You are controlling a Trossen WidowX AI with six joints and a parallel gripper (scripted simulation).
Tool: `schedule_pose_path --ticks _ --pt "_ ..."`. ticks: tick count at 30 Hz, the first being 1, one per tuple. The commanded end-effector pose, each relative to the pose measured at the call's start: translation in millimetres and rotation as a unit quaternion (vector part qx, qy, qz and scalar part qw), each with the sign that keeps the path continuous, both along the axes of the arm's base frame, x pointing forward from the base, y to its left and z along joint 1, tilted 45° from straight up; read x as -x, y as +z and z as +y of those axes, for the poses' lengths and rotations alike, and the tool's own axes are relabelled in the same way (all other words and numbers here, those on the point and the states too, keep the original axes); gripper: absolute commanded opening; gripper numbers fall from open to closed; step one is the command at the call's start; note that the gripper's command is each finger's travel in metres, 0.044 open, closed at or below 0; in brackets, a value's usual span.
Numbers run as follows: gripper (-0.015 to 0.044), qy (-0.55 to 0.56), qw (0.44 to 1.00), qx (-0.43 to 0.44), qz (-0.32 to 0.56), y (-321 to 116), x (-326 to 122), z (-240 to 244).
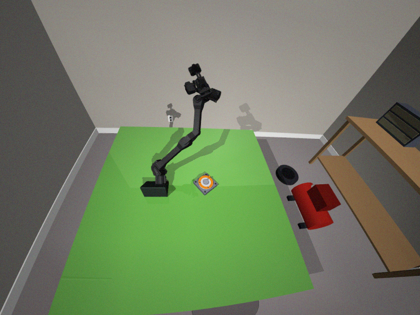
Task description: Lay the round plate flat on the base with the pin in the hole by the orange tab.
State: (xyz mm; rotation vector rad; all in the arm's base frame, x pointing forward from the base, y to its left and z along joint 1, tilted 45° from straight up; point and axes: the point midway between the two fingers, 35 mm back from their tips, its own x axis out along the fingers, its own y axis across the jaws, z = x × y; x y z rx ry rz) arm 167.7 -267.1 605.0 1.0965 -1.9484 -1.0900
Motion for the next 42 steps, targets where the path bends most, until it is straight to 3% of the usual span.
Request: schedule_pose_path --ticks 1,5,10,15,19,23,26,29,32,35,40,42 --pt "0.0374 -0.001 1.000 0.006 -0.006 1.7 3.1 0.4" --pt "0.0269 -0.052 0.987 0.108 -0.110 30.4 79.4 11.9" --pt "0.0137 -0.096 0.966 0.175 -0.167 44.7 132.0 28.6" --pt "0.0006 -0.174 0.896 0.321 -0.252 65.0 221.9 87.3" --pt "0.0000 -0.202 0.857 0.402 -0.253 73.4 254.3 128.3" --pt "0.0000 -0.246 0.753 0.543 -0.278 74.7 297.7 215.3" --pt "0.0000 -0.247 0.713 0.595 -0.276 74.5 303.5 243.4" --pt "0.0000 -0.247 0.628 0.690 -0.261 69.0 307.9 304.2" --pt "0.0000 -0.245 0.533 0.775 -0.235 55.4 299.6 372.1" --pt "0.0000 -0.240 0.481 0.817 -0.211 44.9 288.3 405.4" --pt "0.0000 -0.194 0.312 0.923 -0.109 1.6 226.4 497.4" --pt "0.0000 -0.192 0.298 0.931 -0.084 -2.8 213.4 508.7"
